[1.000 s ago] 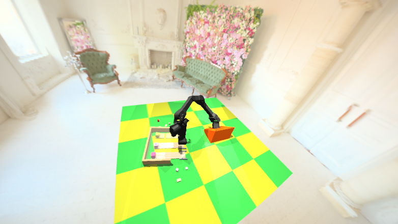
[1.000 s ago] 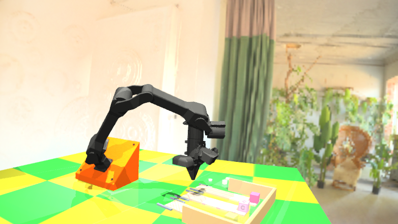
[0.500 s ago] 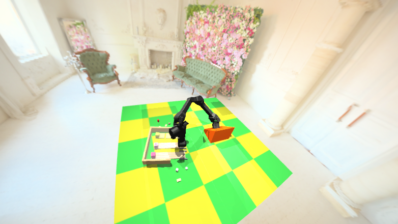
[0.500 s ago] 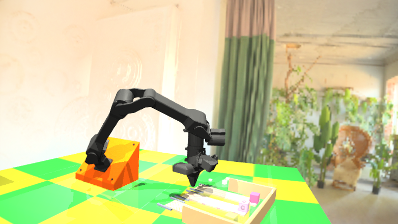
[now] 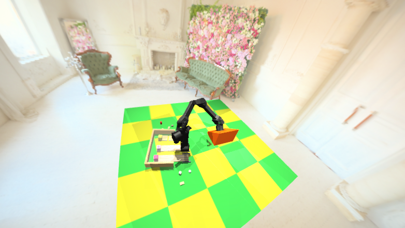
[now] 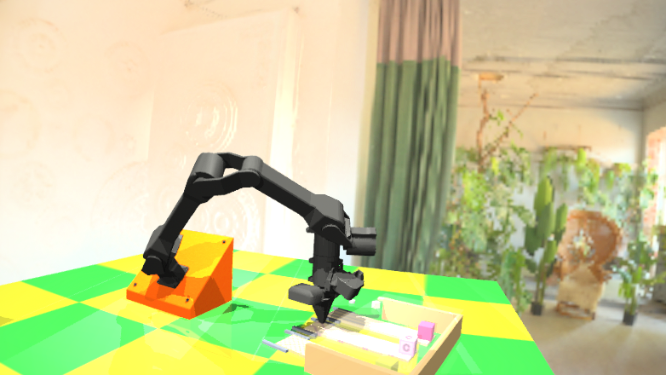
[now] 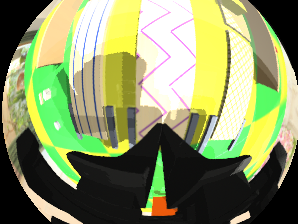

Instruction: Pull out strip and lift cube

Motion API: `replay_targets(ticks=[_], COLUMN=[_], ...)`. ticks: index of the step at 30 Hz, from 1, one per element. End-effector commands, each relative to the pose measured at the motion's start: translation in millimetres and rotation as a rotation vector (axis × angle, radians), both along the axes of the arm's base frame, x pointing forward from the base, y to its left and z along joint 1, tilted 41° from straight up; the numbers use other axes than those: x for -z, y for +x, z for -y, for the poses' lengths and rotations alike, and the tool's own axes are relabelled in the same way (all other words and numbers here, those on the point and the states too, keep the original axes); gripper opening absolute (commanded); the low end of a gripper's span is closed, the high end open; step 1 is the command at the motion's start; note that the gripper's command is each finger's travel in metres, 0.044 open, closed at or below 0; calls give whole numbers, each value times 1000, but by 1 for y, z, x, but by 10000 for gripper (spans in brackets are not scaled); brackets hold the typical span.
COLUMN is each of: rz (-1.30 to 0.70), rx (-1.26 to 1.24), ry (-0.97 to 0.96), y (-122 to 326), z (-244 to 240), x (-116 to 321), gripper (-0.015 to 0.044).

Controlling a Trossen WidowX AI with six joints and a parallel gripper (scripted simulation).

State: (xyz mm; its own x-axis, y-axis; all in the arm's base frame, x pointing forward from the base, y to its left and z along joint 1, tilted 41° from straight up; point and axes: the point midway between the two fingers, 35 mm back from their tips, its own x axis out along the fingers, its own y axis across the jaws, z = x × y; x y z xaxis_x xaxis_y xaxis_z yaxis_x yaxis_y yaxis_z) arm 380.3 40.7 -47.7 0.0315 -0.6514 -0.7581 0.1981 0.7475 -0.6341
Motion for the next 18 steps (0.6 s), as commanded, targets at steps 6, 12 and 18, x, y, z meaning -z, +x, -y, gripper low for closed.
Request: replay_targets(ticks=[6,12,18], rz=[-2,-2,-2], rx=[-3,-3,-3], ry=[-5,-5,-5], y=[0,0,0], z=[9,9,9], x=[7,7,8], gripper=[0,0,0])
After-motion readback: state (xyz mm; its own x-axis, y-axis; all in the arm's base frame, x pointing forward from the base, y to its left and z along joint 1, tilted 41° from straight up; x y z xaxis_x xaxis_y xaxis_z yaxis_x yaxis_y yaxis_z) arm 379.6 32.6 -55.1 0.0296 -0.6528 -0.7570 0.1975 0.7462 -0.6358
